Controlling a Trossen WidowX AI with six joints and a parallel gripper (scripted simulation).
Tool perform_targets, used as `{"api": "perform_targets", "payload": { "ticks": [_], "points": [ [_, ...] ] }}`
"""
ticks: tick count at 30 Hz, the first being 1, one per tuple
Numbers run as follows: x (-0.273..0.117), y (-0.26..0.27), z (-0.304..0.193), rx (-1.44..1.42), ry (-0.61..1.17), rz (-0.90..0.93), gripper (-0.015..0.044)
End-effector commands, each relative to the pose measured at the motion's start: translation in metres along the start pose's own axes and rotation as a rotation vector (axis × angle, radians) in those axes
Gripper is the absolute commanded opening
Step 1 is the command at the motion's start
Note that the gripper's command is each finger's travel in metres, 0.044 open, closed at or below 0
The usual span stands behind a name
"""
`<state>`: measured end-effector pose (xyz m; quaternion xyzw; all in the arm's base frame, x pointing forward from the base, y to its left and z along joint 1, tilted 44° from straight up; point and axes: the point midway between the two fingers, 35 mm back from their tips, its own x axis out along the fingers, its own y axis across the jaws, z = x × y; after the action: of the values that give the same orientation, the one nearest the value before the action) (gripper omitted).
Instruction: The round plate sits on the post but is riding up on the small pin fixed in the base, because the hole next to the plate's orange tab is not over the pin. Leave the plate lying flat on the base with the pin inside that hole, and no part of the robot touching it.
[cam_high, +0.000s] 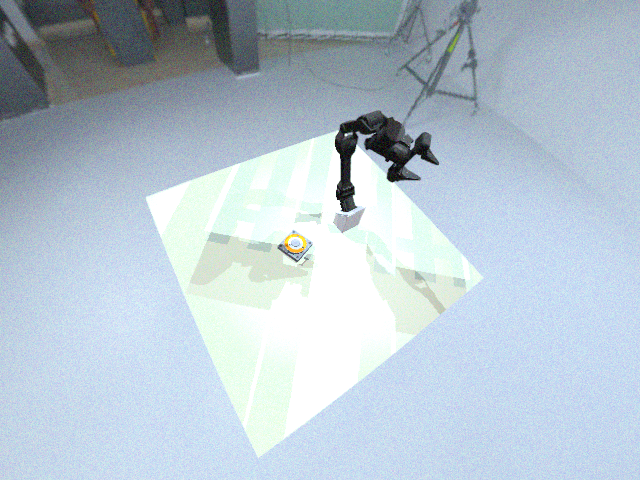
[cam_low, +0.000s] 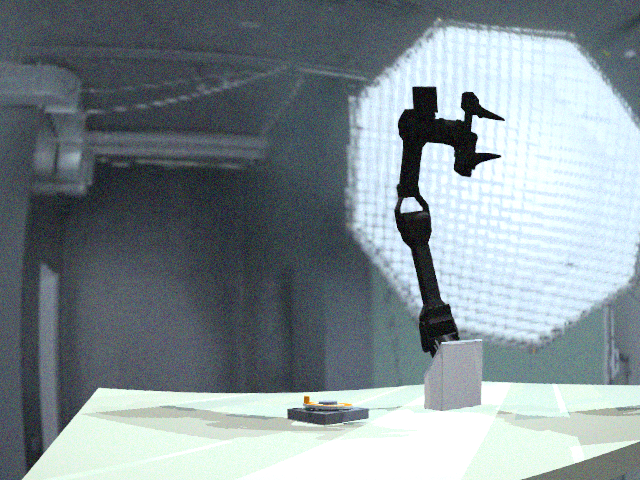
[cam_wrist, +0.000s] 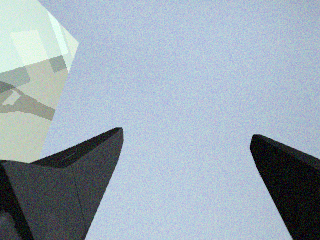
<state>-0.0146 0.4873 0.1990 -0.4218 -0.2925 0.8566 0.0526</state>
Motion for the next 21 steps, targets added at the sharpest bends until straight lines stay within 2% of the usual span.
{"api": "perform_targets", "payload": {
  "ticks": [1, 4, 10, 15, 18, 21],
  "points": [
    [-0.002, 0.002, -0.004, 0.024, 0.012, 0.003, 0.0374],
    [-0.027, 0.038, -0.063, 0.36, 0.186, 0.031, 0.0295],
    [-0.058, 0.084, -0.116, 0.713, 0.368, 0.032, 0.0137],
    [-0.102, 0.155, -0.169, 1.168, 0.608, -0.005, 0.0006],
    [-0.119, 0.183, -0.183, 1.331, 0.699, -0.03, 0.0],
    [-0.148, 0.234, -0.2, 1.604, 0.857, -0.084, 0.0]
  ]
}}
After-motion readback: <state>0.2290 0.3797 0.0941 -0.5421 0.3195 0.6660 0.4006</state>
